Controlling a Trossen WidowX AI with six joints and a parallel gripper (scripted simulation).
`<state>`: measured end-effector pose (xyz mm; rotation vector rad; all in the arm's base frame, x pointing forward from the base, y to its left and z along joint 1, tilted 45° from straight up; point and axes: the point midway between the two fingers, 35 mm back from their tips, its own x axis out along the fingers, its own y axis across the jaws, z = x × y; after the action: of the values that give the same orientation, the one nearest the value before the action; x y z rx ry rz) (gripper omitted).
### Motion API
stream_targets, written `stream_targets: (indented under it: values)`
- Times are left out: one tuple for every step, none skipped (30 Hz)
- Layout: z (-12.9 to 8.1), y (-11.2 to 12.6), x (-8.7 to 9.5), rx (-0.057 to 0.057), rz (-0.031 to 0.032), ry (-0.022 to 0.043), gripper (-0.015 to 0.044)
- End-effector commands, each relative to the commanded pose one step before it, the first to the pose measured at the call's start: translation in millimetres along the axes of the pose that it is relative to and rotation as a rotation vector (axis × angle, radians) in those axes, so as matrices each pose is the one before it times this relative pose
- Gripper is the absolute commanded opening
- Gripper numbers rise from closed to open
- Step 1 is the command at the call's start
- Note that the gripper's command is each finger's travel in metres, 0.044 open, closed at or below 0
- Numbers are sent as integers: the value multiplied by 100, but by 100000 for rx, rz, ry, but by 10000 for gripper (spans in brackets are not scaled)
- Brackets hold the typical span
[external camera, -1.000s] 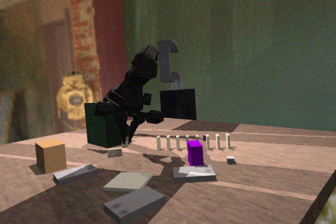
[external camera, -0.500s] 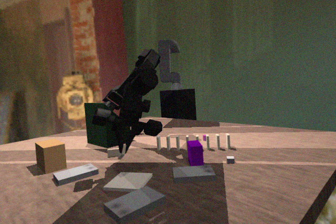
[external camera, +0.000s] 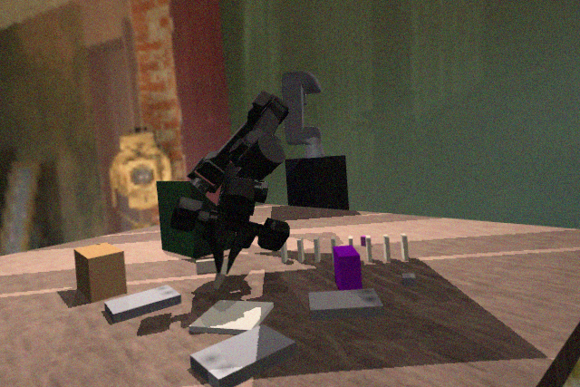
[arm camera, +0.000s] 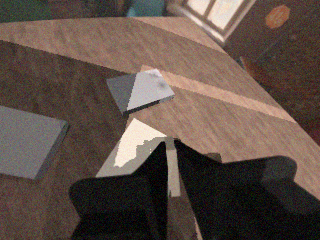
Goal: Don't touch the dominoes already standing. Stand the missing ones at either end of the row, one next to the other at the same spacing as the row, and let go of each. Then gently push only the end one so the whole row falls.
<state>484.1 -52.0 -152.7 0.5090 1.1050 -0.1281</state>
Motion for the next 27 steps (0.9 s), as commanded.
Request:
stream_targets:
  values:
    - [-107,132,-80,1370,-926,-6193,21]
    - [-29,34,-34,292,-74,-1434,21]
    - [-29,35,-43,304,-58,-1437,21]
    - [-28,36,-51,315,-42,-1439,21]
    - [-28,37,-60,327,-26,-1442,21]
    - [-27,38,-69,339,-10,-1444,21]
    - [-26,39,-78,350,5,-1445,21]
    - [-25,40,-86,362,21,-1447,21]
    - [-24,41,-95,374,37,-1448,21]
    - [-22,41,-104,386,53,-1449,21]
    - [-20,42,-112,398,69,-1450,21]
    - [-18,43,-121,410,85,-1451,21]
    - [-16,44,-130,422,100,-1451,21]
    - [-14,45,-138,434,116,-1451,21]
    - [-11,46,-147,446,131,-1451,21]
    - [-8,46,-155,459,147,-1451,21]
    - [-5,47,-164,471,162,-1450,21]
    - [-2,48,-172,483,177,-1450,21]
    - [1,49,-180,496,193,-1449,21]
    - [5,50,-188,508,208,-1447,21]
    - [9,51,-196,521,223,-1446,21]
    - [13,52,-204,533,238,-1444,21]
    - [17,53,-212,546,253,-1443,21]
    - [22,54,-219,559,267,-1440,21]
    - [26,55,-227,571,282,-1438,21]
    - [31,56,-234,584,296,-1436,21]
    - [36,58,-242,597,311,-1433,21]
